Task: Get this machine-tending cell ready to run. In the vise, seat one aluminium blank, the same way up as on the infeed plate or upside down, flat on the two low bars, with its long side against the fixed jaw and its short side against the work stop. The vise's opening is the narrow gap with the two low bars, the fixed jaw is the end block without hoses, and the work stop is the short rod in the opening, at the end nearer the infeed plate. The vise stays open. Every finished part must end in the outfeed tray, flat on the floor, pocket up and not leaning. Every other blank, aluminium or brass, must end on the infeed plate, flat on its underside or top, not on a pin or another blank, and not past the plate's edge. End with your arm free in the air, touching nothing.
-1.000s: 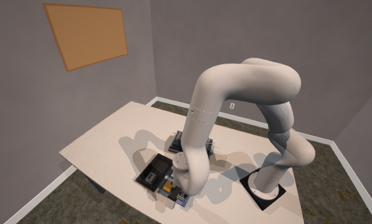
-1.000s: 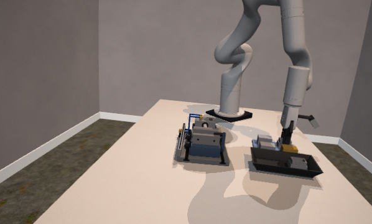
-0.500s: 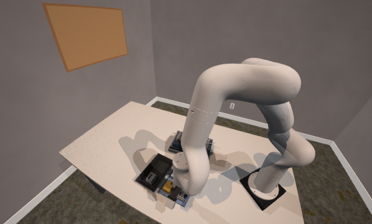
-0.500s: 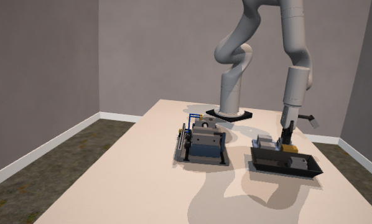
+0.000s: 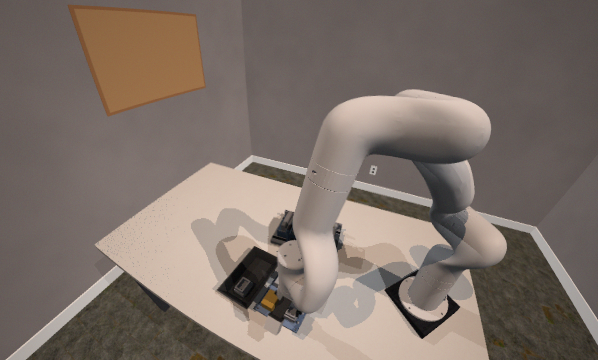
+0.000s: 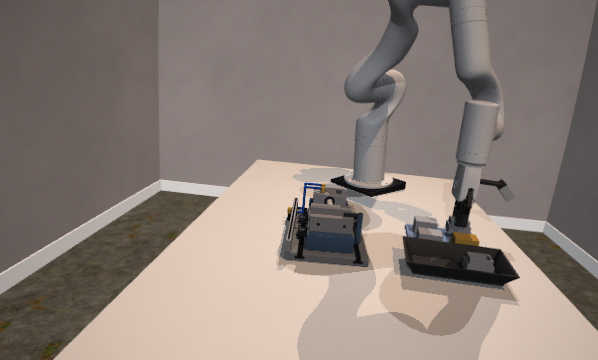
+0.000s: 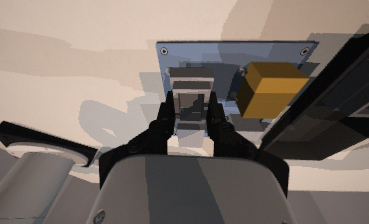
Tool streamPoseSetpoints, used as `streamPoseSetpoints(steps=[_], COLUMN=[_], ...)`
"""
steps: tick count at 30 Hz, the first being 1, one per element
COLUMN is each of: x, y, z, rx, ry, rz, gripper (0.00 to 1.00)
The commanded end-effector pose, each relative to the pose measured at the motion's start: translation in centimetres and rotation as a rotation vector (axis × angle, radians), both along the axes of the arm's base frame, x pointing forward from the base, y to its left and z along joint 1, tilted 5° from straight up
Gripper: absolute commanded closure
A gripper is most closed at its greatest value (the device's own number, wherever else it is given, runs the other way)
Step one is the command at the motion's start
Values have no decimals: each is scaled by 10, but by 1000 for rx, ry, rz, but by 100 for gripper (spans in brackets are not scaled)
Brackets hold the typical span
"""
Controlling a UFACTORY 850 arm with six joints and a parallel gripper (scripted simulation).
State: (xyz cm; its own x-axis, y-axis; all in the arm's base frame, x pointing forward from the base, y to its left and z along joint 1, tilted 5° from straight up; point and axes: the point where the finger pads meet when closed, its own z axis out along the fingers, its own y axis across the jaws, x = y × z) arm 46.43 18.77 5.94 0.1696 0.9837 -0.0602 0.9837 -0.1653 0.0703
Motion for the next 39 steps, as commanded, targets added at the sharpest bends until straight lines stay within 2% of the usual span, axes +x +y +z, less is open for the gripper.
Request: streamPoseSetpoints(steps=[1, 6, 8, 15, 20, 23, 34, 36, 39], x=[0, -2, -2, -4, -5, -5, -4, 4, 34], y=[2, 3, 3, 6, 7, 7, 7, 4, -8], z=[20, 44, 44, 77, 94, 100, 104, 105, 108], rx=[1, 1, 1, 1, 1, 1, 1, 1, 0], ry=[-1, -1, -1, -1, -1, -1, -1, -1, -2], rz=[0, 0, 0, 0, 0, 0, 0, 0, -1], gripper=[100, 100, 100, 100, 100, 100, 100, 100, 100])
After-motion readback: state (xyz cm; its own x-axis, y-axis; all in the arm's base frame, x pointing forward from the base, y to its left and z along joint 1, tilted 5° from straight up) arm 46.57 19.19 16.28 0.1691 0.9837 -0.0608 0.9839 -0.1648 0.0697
